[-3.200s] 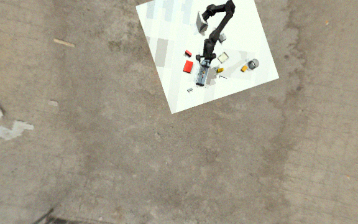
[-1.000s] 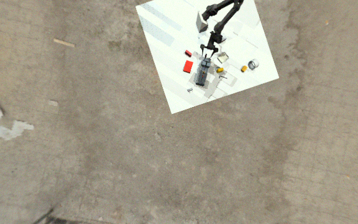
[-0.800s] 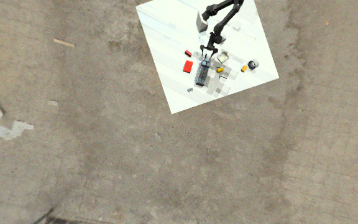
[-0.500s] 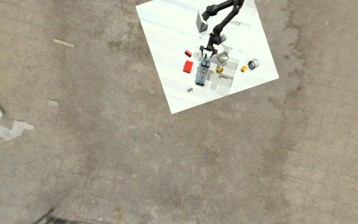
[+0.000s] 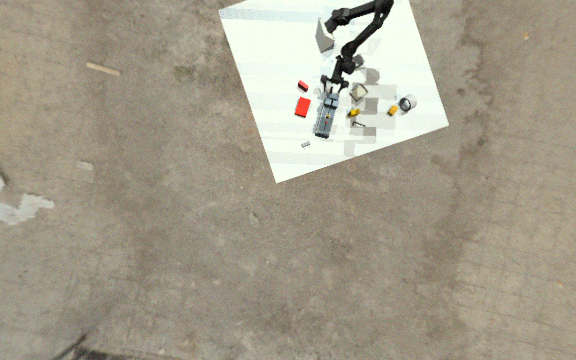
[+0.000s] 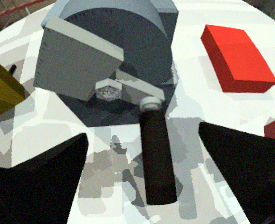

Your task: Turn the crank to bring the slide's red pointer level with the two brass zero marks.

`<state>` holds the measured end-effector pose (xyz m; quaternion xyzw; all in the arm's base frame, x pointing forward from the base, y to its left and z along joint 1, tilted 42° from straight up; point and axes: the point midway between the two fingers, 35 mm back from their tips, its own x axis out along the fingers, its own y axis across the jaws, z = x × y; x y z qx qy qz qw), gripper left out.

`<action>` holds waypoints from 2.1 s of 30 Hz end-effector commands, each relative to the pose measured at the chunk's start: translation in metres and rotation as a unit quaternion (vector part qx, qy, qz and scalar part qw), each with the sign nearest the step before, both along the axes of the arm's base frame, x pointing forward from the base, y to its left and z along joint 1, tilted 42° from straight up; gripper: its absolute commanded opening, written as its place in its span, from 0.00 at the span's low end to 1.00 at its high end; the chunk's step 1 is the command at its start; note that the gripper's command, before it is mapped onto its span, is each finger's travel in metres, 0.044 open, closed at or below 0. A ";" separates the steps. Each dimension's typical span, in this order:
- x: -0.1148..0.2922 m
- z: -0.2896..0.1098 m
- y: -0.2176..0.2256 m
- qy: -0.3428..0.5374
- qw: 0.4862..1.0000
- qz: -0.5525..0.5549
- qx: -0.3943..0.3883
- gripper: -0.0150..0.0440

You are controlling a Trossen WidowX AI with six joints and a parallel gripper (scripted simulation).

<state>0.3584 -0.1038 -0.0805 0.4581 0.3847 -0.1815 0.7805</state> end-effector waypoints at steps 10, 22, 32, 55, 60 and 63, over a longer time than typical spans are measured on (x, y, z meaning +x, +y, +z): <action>-0.004 -0.004 0.002 0.006 1.000 -0.004 0.002 0.47; -0.003 -0.004 0.001 0.006 1.000 -0.004 0.002 0.25; 0.001 -0.005 0.008 0.006 1.000 -0.004 0.002 0.25; 0.022 0.010 0.026 0.005 1.000 -0.004 0.003 0.25; 0.022 0.011 0.026 0.005 1.000 -0.004 0.002 0.25; 0.022 0.011 0.026 0.005 1.000 -0.004 0.002 0.25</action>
